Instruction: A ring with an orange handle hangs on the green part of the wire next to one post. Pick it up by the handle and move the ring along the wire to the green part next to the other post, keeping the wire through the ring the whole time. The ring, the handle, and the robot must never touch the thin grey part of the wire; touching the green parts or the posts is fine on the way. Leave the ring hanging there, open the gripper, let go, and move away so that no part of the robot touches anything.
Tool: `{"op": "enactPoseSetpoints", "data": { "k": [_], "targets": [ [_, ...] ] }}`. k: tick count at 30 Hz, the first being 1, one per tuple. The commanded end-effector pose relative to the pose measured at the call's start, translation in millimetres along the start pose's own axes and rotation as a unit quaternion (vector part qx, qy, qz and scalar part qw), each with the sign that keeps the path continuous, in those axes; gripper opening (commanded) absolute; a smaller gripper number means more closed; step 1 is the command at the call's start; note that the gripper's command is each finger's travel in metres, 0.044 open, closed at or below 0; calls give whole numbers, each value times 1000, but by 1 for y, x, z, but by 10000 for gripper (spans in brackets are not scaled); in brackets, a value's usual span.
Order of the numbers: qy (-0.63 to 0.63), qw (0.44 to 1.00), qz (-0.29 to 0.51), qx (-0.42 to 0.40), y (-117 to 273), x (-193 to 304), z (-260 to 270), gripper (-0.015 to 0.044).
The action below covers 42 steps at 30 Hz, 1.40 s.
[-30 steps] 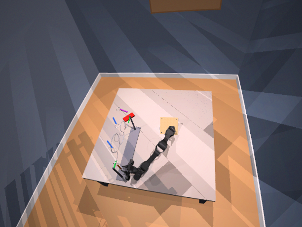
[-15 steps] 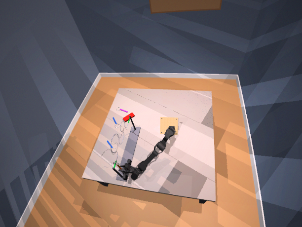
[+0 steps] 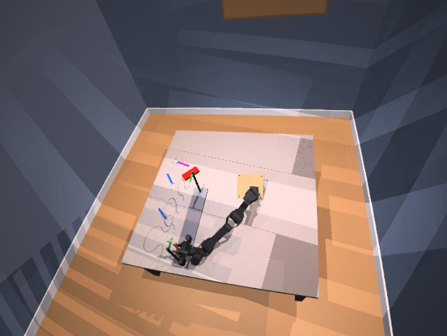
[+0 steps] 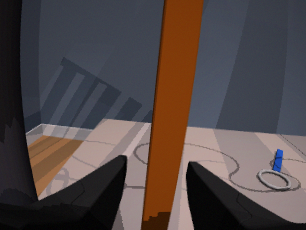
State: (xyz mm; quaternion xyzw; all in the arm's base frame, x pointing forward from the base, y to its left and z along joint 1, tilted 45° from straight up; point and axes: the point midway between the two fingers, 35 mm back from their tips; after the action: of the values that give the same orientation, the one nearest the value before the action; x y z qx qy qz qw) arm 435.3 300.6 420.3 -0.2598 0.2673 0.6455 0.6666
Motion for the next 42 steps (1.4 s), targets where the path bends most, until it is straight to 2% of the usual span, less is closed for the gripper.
{"op": "enactPoseSetpoints", "data": {
  "k": [1,26,38,42],
  "targets": [
    [1,1000,1,-2,-2,0,1,160],
    [1,1000,1,-2,-2,0,1,160],
    [-1,1000,0,0,-2,0,1,-150],
    [-1,1000,0,0,-2,0,1,-150]
  ]
}}
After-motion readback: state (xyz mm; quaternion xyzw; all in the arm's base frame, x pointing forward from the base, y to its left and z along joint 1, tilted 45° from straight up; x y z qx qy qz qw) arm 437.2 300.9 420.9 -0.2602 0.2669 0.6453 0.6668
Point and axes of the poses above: the point midway between the two fingers, 35 mm back from their tips, its own y axis back along the fingers, its own z axis across the jaws, x = y × z, and after that the axes turned 1 degree about y, right-handed
